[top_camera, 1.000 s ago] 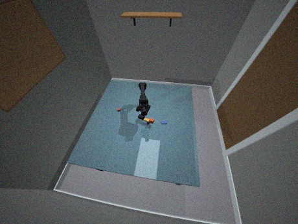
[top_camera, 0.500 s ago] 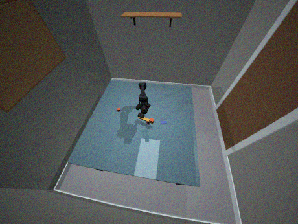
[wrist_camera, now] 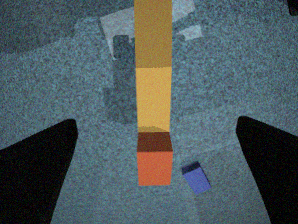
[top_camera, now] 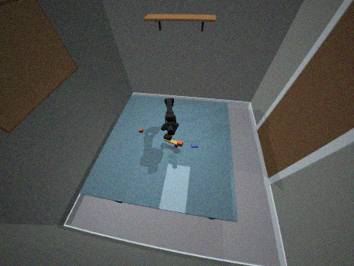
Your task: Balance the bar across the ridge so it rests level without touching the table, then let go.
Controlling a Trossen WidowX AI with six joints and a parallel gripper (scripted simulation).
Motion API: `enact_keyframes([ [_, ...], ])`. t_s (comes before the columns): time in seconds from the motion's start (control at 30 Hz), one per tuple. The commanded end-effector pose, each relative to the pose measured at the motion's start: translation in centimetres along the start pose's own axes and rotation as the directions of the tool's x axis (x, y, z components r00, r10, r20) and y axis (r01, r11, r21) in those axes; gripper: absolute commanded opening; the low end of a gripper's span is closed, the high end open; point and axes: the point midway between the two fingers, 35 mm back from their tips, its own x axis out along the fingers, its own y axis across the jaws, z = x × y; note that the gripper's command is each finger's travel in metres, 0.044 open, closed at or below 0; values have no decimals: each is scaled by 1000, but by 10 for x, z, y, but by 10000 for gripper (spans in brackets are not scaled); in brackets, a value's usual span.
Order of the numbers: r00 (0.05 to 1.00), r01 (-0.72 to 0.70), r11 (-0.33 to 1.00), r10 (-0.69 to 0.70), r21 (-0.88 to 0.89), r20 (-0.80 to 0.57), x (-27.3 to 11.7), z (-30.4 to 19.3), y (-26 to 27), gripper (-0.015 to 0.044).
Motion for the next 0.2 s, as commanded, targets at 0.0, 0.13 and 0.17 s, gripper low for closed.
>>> enact_keyframes([
  [0.0,1000,0,1000,0,0,1,0,0,0,440],
  [0.13,1000,0,1000,0,0,1,0,0,0,440],
  [0.17,1000,0,1000,0,0,1,0,0,0,440],
])
